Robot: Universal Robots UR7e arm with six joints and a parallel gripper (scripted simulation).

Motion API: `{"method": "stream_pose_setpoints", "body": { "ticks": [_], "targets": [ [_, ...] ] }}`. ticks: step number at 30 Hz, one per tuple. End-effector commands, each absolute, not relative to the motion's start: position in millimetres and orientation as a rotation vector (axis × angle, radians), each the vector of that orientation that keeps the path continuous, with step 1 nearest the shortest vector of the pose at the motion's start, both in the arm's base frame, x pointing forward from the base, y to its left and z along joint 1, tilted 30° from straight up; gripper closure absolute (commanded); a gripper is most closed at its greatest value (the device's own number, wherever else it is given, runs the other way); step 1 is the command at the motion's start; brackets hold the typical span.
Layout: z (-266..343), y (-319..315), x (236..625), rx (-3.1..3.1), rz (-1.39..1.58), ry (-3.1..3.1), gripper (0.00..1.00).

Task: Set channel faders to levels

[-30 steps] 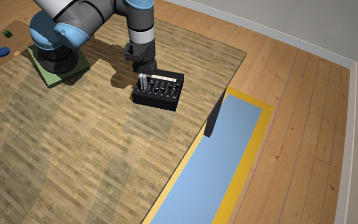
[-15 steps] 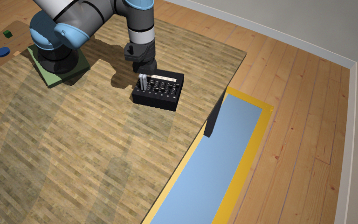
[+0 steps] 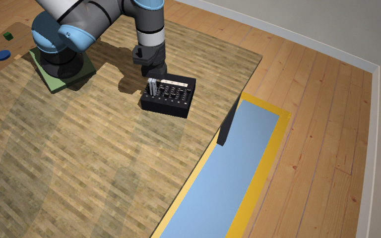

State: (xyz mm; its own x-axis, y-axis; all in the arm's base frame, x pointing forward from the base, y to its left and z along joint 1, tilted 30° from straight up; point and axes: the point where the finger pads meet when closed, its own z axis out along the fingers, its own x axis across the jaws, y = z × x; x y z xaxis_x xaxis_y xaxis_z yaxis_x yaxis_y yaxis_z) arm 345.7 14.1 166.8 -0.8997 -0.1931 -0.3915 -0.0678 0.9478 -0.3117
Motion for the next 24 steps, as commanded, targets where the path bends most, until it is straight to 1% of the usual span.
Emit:
{"method": "stream_pose_setpoints", "body": {
  "ticks": [1,24],
  "targets": [
    [167,15,346,-0.188,-0.407,2.673,1.0],
    [163,26,345,-0.188,-0.407,2.673,1.0]
  ]
}}
